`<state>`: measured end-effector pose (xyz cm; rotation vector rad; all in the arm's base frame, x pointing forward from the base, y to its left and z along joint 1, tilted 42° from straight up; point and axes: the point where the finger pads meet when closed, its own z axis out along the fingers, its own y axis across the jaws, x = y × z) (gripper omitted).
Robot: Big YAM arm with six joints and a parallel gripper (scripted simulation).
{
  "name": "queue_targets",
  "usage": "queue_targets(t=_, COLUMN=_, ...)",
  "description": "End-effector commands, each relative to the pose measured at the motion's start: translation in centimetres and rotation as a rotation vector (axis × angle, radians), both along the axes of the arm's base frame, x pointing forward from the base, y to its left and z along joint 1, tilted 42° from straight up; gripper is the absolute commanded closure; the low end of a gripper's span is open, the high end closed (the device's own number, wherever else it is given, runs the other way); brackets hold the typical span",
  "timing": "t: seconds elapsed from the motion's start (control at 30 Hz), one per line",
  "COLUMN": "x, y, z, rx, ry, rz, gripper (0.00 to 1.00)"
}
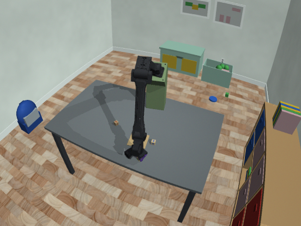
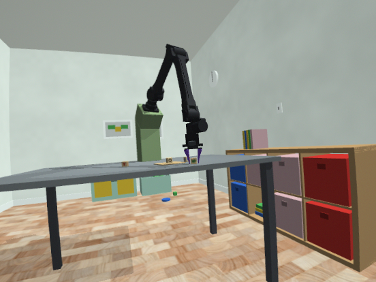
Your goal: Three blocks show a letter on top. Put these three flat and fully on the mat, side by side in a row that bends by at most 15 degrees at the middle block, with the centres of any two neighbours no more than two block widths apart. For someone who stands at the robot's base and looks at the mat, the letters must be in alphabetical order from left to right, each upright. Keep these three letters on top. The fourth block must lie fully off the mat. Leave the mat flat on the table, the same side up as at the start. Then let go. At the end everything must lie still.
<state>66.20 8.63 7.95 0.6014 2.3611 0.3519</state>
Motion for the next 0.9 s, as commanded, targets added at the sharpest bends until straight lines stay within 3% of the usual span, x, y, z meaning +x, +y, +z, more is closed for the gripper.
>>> queue_targets(t=0.0, x=0.84, y=0.72, z=0.77, rx=0.007, ry=-0.024, rz=0.0, gripper=0.55)
queue_targets(t=0.2, x=0.84, y=0.72, z=0.77, rx=0.007, ry=-0.024, rz=0.0, gripper=0.55)
queue_targets(t=0.23, x=0.84, y=0.72, z=0.77, rx=0.007, ry=-0.024, rz=0.0, gripper=0.74)
queue_targets(t=0.87, x=0.84, y=0.72, z=0.77, rx=0.007, ry=-0.023, rz=0.0, gripper=0.74)
